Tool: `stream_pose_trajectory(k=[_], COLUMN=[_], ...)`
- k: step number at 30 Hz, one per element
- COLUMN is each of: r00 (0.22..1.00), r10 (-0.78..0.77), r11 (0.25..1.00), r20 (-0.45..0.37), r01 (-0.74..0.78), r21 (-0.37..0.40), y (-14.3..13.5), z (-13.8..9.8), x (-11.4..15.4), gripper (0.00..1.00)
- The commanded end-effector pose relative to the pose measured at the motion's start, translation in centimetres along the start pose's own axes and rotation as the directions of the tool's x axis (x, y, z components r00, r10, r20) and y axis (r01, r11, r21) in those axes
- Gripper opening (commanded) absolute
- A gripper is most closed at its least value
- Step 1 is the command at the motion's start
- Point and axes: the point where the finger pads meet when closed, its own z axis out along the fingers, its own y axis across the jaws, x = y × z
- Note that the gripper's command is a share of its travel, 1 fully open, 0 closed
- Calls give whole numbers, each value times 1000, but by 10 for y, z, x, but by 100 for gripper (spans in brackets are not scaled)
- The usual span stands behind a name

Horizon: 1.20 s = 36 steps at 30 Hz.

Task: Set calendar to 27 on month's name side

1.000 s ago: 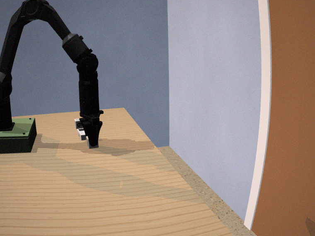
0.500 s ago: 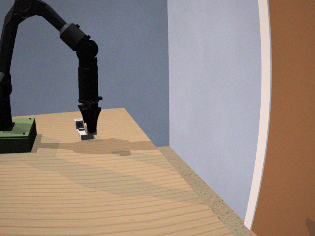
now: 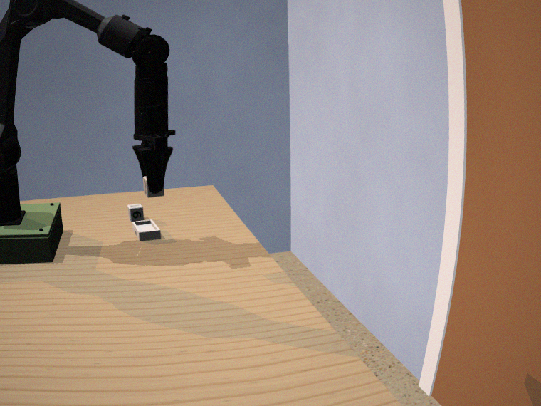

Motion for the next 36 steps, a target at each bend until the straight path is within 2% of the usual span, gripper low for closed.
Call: stream_pose_trajectory(k=[1,7,9,12,14,36], r00=[1000,1000,1000,1000,1000,1000], r10=[-2,0,2,7,10,10], r11=[1000,1000,1000,1000,1000,1000], r20=[1,2,0,0,1,-3], r01=[2,0,-2,-7,-10,-10], r21=[-1,-1,-1,-1,0,0], y=[0,6,33,93,118,124], z=[0,-1,-3,-8,-11,-4], x=[0,-1,-4,-4,-1,0], gripper=[35,35,35,35,35,35])
